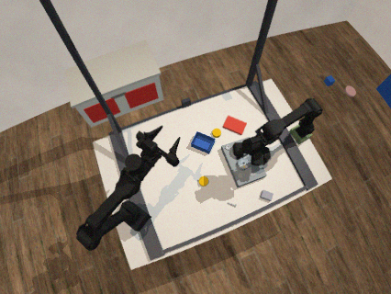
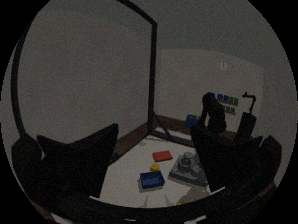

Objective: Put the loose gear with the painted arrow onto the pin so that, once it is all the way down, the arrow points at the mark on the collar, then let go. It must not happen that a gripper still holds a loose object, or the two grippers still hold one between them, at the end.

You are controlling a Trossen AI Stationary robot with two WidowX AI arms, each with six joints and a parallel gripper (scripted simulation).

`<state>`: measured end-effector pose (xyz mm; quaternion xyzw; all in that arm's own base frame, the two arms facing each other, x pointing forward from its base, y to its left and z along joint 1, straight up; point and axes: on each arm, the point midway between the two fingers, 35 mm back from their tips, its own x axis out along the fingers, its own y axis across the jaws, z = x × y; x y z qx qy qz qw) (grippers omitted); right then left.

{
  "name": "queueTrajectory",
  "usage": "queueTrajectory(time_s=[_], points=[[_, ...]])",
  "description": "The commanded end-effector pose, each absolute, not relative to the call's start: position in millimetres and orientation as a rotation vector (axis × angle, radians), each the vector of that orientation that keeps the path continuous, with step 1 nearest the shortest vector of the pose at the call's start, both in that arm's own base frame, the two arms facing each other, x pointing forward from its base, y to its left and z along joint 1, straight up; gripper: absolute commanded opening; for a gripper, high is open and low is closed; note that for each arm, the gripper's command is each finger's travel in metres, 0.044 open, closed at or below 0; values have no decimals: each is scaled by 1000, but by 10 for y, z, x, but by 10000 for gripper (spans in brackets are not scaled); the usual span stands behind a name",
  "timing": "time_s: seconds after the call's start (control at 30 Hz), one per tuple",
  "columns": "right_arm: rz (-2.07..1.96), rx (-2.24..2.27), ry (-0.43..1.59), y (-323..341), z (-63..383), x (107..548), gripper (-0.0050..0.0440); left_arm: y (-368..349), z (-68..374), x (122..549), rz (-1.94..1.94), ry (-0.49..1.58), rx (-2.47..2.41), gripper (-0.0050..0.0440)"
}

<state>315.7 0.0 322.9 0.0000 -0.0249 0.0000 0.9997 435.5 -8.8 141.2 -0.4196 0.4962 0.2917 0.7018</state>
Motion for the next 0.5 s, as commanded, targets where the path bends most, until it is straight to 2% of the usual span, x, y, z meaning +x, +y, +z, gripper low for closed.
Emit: queueTrajectory(time_s=[0.0, 0.27, 0.47], points=[[0, 0, -70, 0, 3310, 3142, 400, -105, 1332, 4386, 745, 1151, -991, 375], [0, 0, -70, 0, 3310, 3142, 400, -123, 993, 4305, 1008, 1277, -1061, 375], [0, 0, -70, 0, 3310, 3142, 400, -120, 935, 4293, 1064, 1294, -1072, 375]])
